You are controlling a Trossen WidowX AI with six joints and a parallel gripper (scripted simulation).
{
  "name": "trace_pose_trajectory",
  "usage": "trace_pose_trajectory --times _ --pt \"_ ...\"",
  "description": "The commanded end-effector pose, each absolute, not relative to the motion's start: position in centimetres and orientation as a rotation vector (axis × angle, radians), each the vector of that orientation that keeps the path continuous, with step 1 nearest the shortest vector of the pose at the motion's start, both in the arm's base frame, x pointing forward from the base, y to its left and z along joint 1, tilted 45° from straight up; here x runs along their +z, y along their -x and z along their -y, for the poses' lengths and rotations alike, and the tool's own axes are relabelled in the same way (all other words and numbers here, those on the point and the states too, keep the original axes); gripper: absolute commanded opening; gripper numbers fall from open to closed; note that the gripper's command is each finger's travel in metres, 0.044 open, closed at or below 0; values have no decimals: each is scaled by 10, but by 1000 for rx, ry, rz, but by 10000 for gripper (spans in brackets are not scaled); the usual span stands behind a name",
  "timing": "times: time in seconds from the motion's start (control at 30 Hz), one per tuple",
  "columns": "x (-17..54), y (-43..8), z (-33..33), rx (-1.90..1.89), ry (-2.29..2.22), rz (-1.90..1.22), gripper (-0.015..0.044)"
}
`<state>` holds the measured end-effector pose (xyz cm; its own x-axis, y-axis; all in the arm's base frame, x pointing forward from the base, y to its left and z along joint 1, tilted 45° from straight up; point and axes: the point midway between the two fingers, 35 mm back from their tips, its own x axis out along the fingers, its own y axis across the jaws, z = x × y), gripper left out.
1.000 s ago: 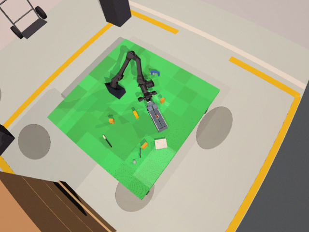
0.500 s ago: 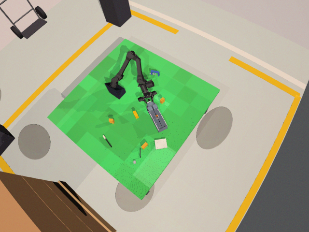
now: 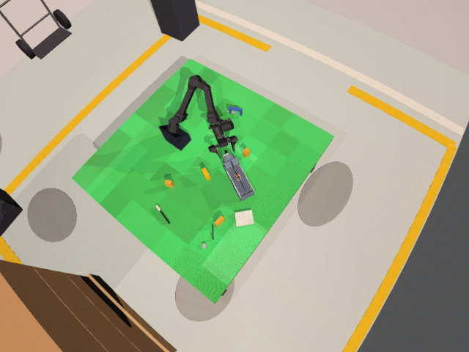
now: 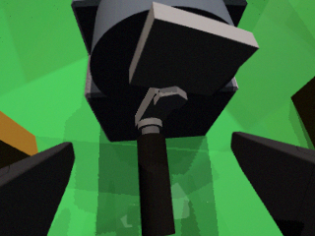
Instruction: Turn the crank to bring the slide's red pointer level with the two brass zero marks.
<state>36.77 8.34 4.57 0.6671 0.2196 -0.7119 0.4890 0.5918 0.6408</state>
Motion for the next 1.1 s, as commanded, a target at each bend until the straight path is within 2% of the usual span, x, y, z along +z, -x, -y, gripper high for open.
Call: trace_pose_trajectory --times 0.0,0.17,0.63,1.07 --pt "57 -367 -75 -174 -951 -857 440" --pt "65 -367 -66 -175 -951 -857 440" --pt "140 -360 9 -183 -950 -848 440" --pt "126 -402 29 21 -880 -864 440"
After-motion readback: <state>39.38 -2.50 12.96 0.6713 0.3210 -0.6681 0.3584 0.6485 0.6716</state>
